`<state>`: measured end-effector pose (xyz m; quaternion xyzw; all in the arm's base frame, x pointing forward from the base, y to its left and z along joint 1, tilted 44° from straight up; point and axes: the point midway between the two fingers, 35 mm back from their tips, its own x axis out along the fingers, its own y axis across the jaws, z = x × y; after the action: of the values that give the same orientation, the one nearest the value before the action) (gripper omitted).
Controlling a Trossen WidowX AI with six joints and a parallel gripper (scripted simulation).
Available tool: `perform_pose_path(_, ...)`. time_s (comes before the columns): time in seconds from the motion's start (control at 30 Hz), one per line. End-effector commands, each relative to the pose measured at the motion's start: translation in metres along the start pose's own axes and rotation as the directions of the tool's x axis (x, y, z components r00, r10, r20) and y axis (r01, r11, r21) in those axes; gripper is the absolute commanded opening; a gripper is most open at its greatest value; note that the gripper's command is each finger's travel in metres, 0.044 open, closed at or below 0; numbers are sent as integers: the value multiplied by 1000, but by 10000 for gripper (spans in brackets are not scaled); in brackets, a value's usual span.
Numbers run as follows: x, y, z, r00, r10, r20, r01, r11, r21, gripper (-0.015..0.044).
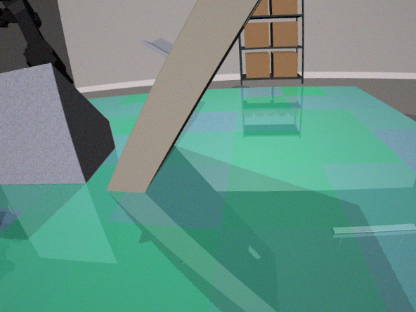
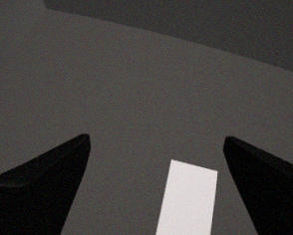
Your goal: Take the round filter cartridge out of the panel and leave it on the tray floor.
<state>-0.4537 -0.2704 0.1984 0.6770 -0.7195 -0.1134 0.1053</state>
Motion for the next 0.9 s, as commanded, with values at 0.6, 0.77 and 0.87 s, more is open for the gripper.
perform_pose_path(0.6,149,-210,-58,893,-448,-33,314,674,-668,111)
perform_pose_path(0.77,167,-284,-78,817,-575,-34,272,437,-857,111)
perform_pose_path(0.87,170,-338,-91,751,-660,-31,188,258,-948,111)
